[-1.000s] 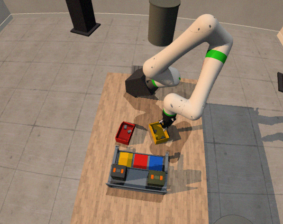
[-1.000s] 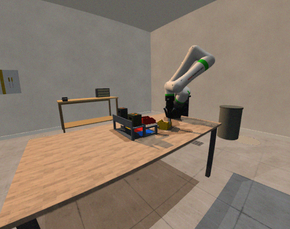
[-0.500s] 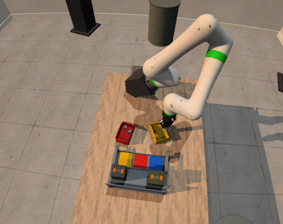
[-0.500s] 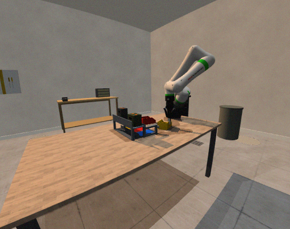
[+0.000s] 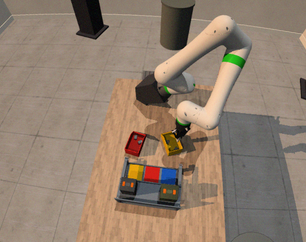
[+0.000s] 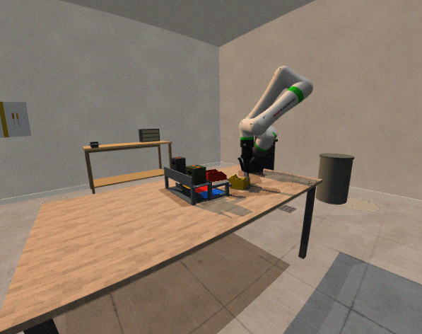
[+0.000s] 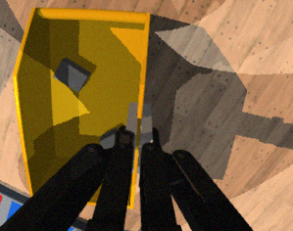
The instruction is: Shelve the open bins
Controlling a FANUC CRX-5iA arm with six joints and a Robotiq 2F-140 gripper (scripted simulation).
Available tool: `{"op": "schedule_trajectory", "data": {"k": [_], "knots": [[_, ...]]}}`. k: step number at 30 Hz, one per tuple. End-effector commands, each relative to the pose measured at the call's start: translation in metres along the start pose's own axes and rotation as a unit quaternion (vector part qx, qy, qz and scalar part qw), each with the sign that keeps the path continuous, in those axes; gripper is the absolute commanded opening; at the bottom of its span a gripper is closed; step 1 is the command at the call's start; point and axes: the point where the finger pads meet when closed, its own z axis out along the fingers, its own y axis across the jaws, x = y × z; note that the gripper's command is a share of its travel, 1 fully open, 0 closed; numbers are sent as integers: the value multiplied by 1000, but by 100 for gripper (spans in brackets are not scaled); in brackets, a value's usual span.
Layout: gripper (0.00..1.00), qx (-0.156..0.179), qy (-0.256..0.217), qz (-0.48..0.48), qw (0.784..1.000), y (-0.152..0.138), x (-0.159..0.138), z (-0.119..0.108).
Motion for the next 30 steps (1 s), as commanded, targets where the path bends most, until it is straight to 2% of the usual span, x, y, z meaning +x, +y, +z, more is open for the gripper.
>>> {"op": "schedule_trajectory", "data": {"k": [1,20,30], "knots": [[0,0,0,0,1000,0,0,0],[0,0,0,0,1000,0,0,-7],[0,0,0,0,1000,0,0,-19]]}}
